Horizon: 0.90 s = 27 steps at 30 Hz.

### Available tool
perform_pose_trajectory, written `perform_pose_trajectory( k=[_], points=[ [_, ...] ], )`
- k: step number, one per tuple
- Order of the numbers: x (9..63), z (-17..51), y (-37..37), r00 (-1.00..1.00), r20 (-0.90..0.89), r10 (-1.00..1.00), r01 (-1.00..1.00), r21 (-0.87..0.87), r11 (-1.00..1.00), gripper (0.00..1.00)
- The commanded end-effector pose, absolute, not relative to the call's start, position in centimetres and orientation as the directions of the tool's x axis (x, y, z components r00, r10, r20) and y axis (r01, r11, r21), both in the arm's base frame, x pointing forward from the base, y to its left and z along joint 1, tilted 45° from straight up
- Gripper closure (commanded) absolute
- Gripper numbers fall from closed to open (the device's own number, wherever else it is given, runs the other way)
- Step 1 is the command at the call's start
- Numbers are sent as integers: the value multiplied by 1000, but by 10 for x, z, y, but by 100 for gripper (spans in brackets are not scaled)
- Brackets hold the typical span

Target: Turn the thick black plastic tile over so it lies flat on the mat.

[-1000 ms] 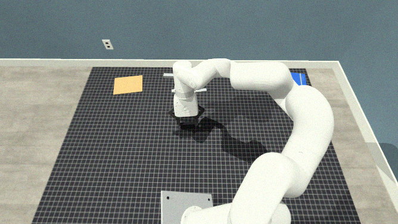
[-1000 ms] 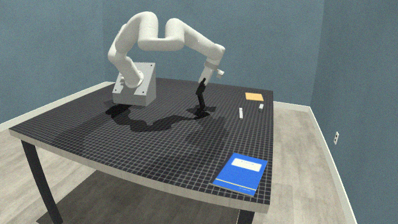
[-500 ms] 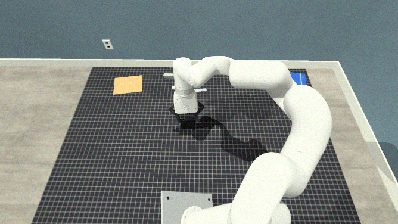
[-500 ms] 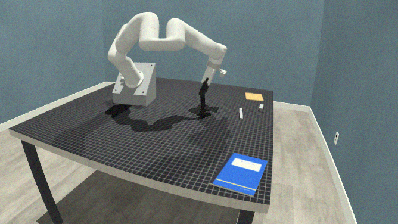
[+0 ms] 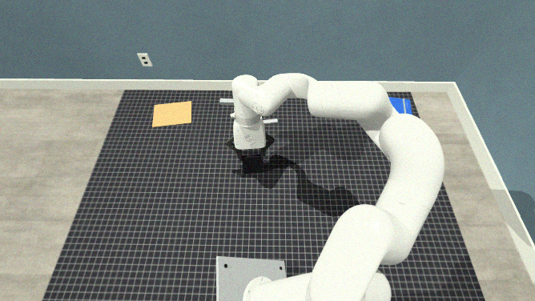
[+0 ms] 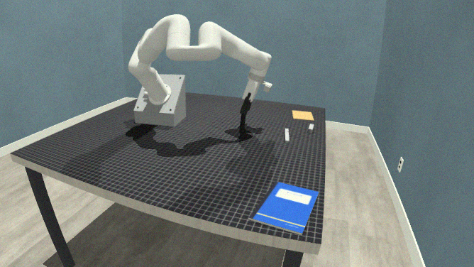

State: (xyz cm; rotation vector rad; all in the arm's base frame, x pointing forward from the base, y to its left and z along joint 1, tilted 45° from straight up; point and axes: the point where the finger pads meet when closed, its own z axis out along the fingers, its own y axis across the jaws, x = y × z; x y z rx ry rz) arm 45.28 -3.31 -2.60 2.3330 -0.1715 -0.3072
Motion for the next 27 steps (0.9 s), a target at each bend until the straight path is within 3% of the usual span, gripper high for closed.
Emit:
perform_pose_trajectory(
  k=[1,27],
  points=[
    [462,-26,-32,966,-159,-205,-31,712,-702,21],
    [488,-32,-40,982,-107,-153,-31,712,-702,21]
  ],
)
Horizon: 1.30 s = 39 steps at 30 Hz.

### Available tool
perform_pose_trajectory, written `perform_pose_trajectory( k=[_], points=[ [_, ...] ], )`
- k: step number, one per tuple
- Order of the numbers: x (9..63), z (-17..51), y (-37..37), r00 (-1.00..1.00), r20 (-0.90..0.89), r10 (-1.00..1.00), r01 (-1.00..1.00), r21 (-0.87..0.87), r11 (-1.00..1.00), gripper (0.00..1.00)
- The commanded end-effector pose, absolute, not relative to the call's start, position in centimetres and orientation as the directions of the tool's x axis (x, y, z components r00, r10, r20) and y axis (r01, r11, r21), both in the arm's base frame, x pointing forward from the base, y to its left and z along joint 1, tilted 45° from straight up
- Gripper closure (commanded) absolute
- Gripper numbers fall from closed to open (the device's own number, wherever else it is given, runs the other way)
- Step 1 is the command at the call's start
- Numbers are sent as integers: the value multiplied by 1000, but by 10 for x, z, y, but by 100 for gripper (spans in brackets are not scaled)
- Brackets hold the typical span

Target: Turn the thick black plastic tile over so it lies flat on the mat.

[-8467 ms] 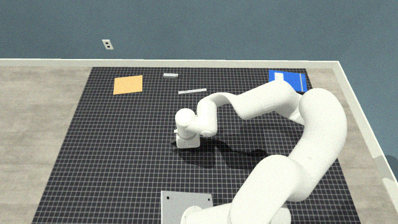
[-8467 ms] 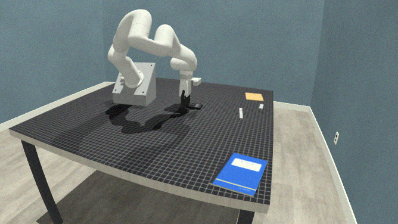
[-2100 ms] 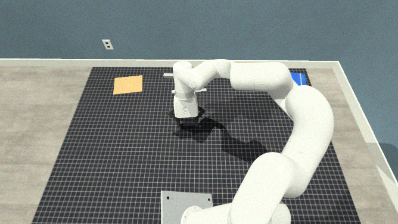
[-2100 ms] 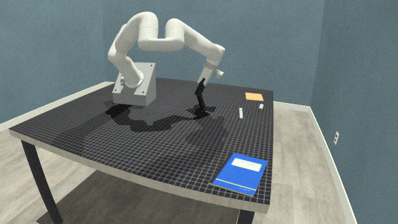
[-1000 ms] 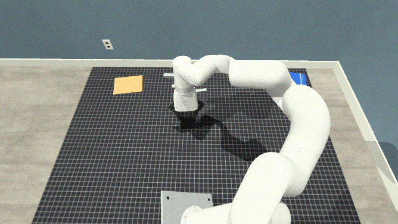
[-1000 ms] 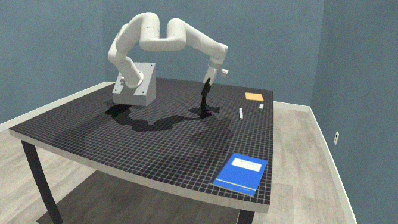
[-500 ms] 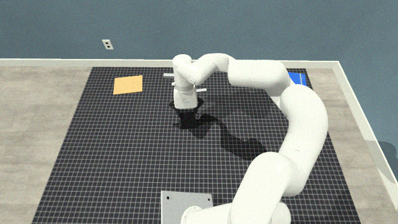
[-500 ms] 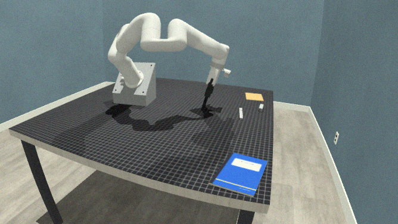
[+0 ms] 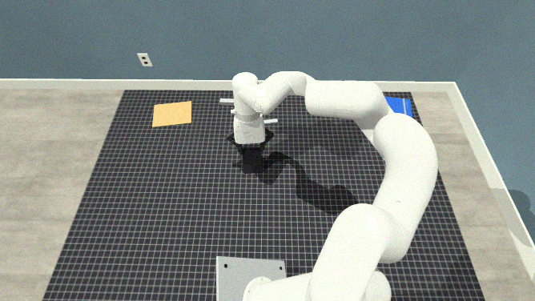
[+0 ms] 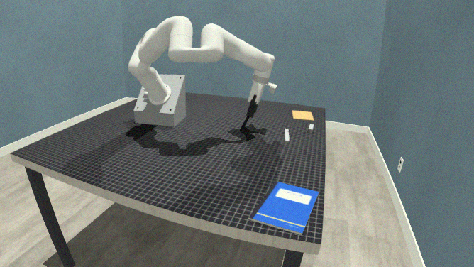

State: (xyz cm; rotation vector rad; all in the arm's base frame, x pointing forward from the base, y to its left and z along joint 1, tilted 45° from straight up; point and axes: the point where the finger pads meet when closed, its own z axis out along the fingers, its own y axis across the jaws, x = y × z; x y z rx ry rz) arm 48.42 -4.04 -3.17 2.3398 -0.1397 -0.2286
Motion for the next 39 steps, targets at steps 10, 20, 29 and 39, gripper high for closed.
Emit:
perform_pose_trajectory(
  k=[10,20,29,39],
  points=[
    [497,-36,-44,985,-97,-143,-32,712,-702,21],
    [505,-40,-49,988,-84,-130,-32,712,-702,21],
    [513,-46,-55,992,-66,-111,-32,712,-702,21],
    [520,-52,-62,994,-50,-95,-31,712,-702,21]
  ],
)
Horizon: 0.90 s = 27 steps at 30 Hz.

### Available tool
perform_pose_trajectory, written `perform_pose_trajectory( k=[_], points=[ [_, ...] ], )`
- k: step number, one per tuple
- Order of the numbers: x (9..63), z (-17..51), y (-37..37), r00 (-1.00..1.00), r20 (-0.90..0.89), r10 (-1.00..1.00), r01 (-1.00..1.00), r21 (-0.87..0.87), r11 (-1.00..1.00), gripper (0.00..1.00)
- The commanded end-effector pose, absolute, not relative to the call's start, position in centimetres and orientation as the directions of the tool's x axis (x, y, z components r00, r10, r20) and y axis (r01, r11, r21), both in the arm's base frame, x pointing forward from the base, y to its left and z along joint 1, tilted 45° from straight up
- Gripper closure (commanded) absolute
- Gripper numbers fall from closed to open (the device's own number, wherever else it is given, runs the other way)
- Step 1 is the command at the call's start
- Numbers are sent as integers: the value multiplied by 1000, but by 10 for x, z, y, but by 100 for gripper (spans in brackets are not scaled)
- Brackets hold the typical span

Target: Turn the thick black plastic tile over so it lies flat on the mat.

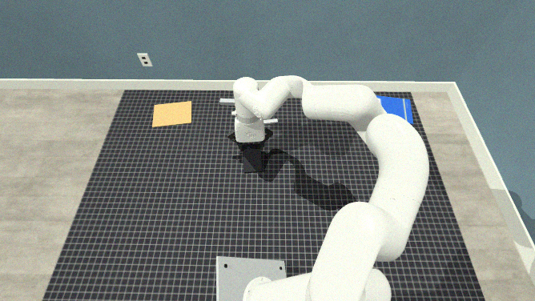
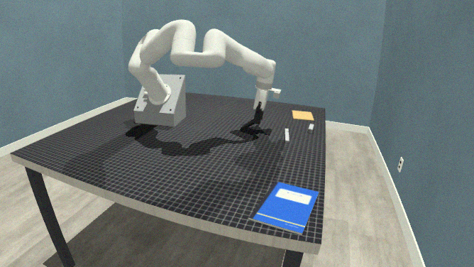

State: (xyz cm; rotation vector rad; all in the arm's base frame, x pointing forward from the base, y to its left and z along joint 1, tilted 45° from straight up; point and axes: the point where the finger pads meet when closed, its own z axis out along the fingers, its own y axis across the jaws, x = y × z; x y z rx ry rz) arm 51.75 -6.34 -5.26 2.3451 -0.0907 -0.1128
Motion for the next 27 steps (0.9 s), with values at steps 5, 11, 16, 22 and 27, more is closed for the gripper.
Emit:
perform_pose_trajectory(
  k=[5,11,16,22,27],
  points=[
    [524,-57,-66,997,-32,-77,-31,712,-702,21],
    [526,-60,-70,997,-26,-71,-32,712,-702,21],
    [528,-64,-74,998,-13,-58,-31,712,-702,21],
    [531,-68,-78,999,-7,-52,-32,712,-702,21],
    [534,-75,-85,999,5,-40,-31,712,-702,21]
  ],
)
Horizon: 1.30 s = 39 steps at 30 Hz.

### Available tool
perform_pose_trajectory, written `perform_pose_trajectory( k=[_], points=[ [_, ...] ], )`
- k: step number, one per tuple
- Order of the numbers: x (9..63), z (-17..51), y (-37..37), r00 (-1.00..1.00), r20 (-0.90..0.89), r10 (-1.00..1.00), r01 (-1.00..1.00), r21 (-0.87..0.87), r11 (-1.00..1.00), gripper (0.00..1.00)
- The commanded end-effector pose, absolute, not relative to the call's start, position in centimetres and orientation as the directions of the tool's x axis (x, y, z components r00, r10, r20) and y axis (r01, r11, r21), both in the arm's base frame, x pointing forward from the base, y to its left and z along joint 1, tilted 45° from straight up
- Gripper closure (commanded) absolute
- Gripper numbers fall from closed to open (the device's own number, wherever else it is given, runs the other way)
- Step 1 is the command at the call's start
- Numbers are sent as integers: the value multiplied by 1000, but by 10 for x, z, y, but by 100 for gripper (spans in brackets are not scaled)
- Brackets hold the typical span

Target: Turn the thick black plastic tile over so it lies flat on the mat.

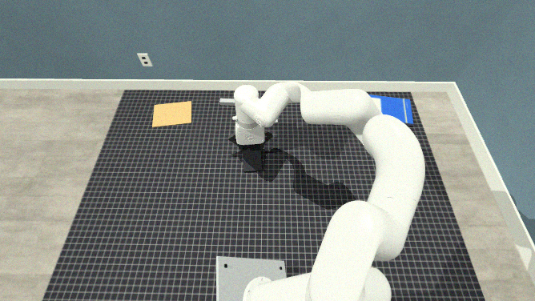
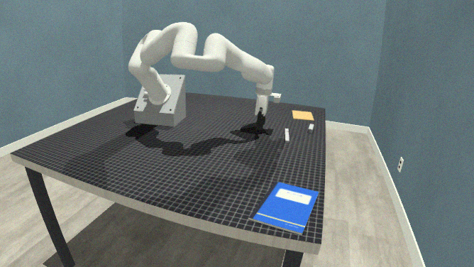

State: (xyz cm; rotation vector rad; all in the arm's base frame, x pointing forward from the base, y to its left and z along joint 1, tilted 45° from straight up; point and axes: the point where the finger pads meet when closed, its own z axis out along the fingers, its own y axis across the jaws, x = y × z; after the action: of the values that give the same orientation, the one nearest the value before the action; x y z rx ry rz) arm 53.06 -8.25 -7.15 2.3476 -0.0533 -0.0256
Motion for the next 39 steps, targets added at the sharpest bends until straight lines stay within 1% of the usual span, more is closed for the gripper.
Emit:
perform_pose_trajectory(
  k=[1,23,24,39],
  points=[
    [534,-75,-86,999,5,-40,-31,712,-702,21],
    [537,-84,-94,1000,23,-21,-31,712,-702,21],
    [537,-84,-94,1000,23,-21,-31,712,-702,0],
    [537,-84,-94,1000,23,-21,-31,712,-702,0]
  ],
)
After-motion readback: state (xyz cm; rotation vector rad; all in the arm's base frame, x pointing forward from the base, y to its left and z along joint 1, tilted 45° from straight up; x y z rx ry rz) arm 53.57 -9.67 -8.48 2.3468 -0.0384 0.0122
